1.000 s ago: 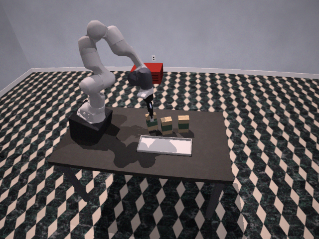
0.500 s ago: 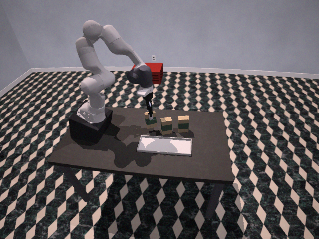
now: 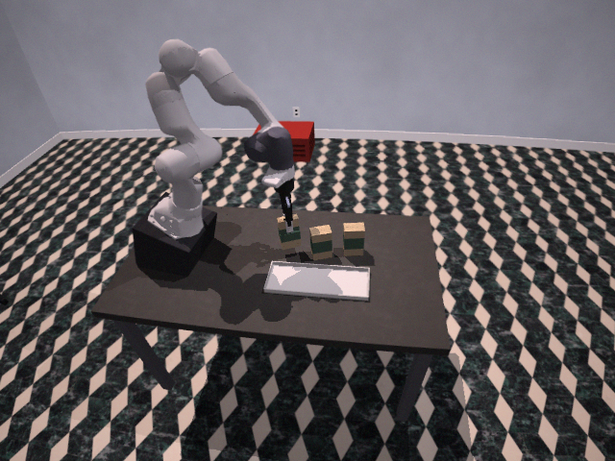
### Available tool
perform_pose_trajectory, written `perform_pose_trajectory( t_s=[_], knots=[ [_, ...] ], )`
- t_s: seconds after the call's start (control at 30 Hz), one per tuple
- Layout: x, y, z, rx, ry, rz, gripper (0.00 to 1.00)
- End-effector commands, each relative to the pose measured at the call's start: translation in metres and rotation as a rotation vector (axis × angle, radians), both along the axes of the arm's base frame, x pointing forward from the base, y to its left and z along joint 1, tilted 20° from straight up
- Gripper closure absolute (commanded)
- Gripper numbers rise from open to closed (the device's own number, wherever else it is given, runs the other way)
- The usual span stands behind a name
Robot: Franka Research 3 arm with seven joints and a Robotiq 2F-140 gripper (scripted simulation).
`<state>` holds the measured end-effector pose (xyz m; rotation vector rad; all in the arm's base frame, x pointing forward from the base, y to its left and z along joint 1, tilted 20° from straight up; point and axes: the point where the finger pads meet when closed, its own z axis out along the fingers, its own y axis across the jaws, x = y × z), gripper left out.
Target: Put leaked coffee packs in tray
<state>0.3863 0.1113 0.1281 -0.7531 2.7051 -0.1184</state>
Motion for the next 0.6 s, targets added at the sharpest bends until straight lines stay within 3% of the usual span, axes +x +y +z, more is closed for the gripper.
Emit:
perform_pose_trajectory(
  t_s=[0.0, 0.13, 0.57],
  knots=[
    [0.001, -0.008, 0.000, -0.004, 0.001, 0.009, 0.75],
    [0.002, -0.022, 0.001, -0.004, 0.001, 0.009, 0.75],
    [0.012, -0.103, 0.004, -0.004, 0.001, 0.009, 0.75]
  ],
)
